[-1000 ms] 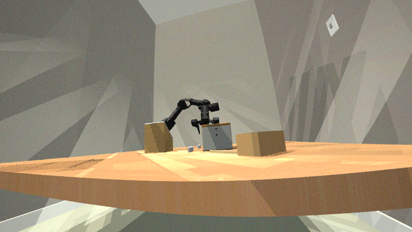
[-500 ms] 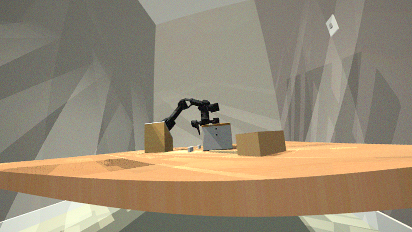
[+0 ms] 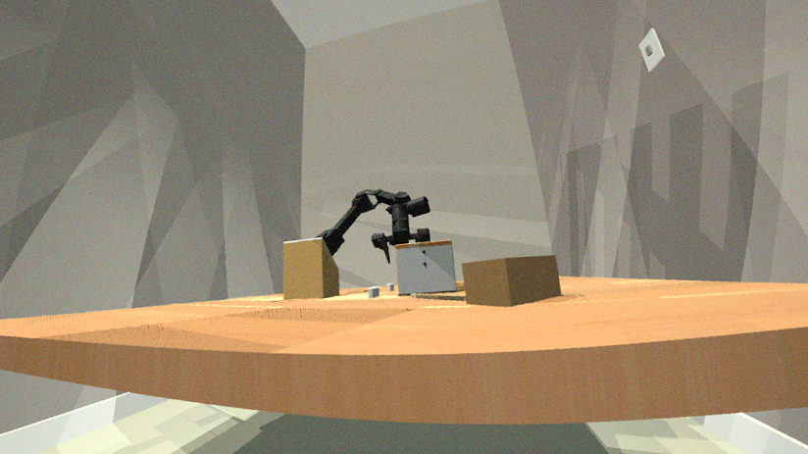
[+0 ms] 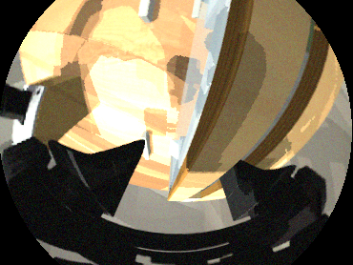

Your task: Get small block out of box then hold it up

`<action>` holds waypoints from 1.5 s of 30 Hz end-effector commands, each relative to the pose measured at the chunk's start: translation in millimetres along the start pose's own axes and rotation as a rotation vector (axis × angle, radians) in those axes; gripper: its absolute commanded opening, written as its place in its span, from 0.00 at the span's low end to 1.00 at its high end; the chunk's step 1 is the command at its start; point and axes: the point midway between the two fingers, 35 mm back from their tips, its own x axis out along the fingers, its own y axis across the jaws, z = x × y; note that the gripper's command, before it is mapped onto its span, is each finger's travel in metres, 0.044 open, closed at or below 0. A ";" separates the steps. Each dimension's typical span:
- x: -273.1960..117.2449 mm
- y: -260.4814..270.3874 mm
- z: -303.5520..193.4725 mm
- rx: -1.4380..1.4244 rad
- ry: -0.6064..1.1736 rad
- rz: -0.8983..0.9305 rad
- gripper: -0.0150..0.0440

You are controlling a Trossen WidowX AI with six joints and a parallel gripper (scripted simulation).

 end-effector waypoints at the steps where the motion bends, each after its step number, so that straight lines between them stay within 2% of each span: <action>1: 6.5 1.2 -11.0 -0.003 -0.001 0.009 0.93; 30: 31.3 1.9 -80.7 -0.004 0.003 0.008 0.93; 33: 18.0 0.5 -85.4 -0.002 0.004 0.006 0.93; 37: -23.8 0.0 -97.4 0.003 0.005 0.001 0.93; 42: -22.3 -0.3 -100.3 0.017 0.006 -0.009 0.93; 45: -22.4 5.2 -106.8 0.127 0.011 0.000 0.80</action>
